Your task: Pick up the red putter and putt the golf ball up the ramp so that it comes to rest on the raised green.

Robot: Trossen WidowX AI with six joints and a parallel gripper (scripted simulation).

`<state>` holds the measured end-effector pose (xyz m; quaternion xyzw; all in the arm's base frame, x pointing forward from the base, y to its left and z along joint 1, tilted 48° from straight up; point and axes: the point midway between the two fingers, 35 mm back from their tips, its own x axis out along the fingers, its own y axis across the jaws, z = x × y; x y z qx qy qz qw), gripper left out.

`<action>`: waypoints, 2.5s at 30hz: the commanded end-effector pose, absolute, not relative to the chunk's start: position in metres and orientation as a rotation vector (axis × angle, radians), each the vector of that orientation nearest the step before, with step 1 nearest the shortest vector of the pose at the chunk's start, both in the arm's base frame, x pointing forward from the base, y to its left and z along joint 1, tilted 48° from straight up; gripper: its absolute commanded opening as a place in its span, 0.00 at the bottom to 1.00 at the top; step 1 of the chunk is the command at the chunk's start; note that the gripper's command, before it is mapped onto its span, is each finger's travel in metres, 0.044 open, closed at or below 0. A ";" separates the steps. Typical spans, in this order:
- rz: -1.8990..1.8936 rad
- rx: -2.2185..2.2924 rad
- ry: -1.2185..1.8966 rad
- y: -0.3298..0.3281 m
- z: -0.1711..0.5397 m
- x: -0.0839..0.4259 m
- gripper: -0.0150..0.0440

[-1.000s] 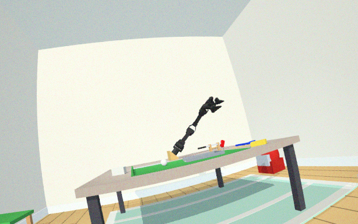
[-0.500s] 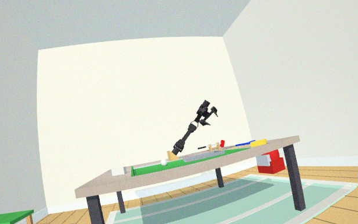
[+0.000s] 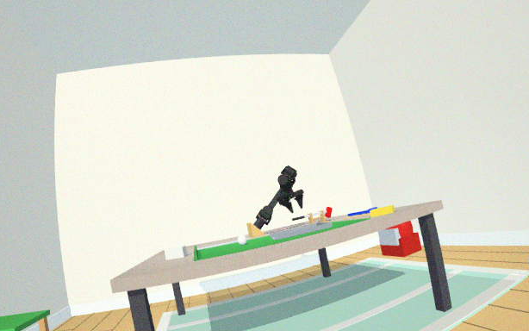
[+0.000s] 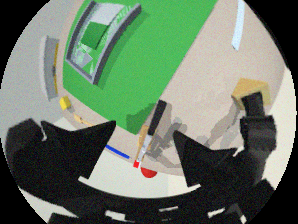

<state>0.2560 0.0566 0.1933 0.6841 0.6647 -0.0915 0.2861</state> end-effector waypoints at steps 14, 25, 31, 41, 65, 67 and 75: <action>-0.317 1.818 1.979 0.078 0.174 0.245 1.00; -0.315 1.818 1.979 0.096 0.158 0.245 1.00; -0.316 1.818 1.979 0.100 0.154 0.245 1.00; -0.314 1.819 1.979 0.112 0.144 0.245 1.00; -0.313 1.813 1.977 0.110 0.146 0.246 0.25; -0.311 1.819 1.962 0.106 0.149 0.246 0.25; -0.306 1.857 1.838 0.075 0.177 0.248 0.25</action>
